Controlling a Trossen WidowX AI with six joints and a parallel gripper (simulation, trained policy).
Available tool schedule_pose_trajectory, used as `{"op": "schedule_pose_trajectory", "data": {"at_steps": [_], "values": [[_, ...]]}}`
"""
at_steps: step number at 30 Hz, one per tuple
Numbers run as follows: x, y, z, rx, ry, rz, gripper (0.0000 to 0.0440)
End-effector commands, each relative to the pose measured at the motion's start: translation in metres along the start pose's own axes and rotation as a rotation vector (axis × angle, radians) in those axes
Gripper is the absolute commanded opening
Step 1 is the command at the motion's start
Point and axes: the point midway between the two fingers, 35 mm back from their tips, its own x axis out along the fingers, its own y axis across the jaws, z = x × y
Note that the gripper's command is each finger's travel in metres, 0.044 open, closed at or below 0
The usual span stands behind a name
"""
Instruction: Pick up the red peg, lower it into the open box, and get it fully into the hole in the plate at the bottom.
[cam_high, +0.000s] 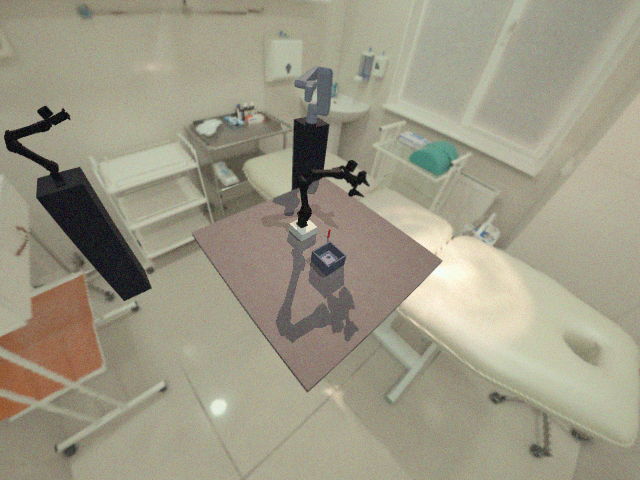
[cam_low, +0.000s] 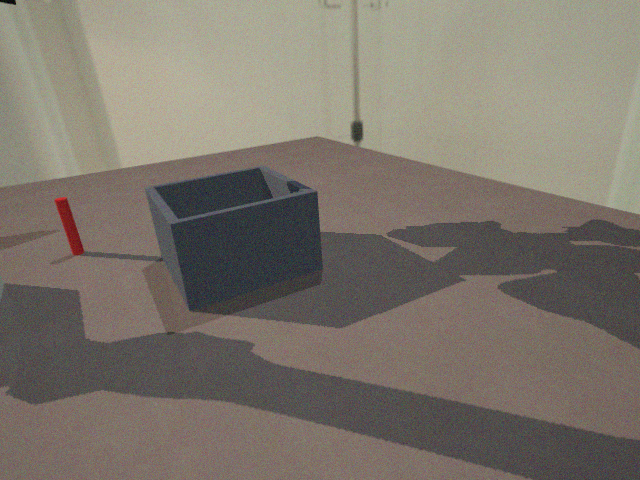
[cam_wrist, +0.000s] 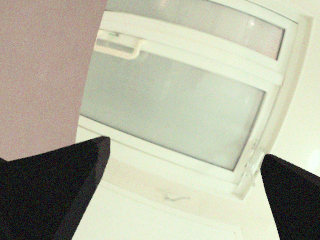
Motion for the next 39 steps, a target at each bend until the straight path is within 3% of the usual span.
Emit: {"op": "schedule_pose_trajectory", "data": {"at_steps": [1,3,19,28,39], "values": [[0.001,-0.001,0.0,0.032,-0.014,0.002,0.042],[0.003,-0.002,0.0,0.097,-0.037,0.01,0.044],[0.037,0.012,-0.026,0.635,-0.096,0.157,0.044],[0.053,0.061,-0.039,0.899,-0.027,0.339,0.044],[0.054,0.127,-0.053,1.176,0.167,0.559,0.044]]}}
